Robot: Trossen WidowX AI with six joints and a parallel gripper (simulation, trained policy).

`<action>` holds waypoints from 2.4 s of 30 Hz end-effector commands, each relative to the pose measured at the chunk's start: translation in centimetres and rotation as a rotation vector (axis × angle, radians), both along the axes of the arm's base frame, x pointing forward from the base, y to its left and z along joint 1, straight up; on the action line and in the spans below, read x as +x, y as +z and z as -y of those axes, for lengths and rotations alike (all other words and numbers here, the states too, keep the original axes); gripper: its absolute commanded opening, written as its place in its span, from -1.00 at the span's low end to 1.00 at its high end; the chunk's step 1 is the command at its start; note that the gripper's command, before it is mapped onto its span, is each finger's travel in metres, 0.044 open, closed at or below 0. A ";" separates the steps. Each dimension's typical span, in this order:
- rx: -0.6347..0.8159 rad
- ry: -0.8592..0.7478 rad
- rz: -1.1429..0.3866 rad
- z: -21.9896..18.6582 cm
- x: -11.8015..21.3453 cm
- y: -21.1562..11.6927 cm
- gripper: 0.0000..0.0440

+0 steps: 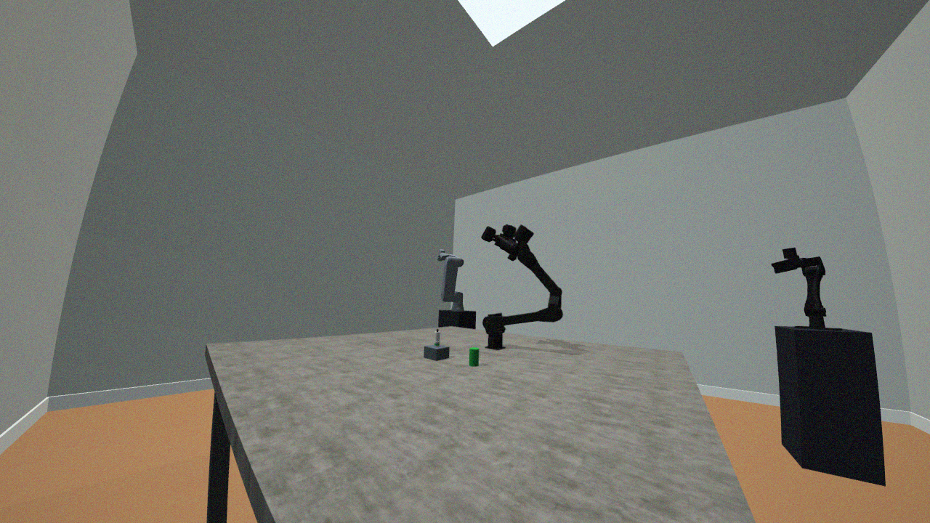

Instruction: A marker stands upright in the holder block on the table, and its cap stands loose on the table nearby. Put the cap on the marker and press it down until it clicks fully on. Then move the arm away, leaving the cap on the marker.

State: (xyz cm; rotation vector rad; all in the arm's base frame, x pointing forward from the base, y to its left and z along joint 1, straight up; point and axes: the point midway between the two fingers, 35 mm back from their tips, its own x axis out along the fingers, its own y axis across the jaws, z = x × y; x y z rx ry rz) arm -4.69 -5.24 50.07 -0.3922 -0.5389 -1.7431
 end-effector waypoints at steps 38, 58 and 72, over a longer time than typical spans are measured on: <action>0.338 0.347 -0.013 7.5 5.1 -2.9 0.42; 0.507 0.491 -0.017 10.3 8.7 -5.0 0.42; 0.625 0.582 -0.020 11.8 11.6 -6.6 0.42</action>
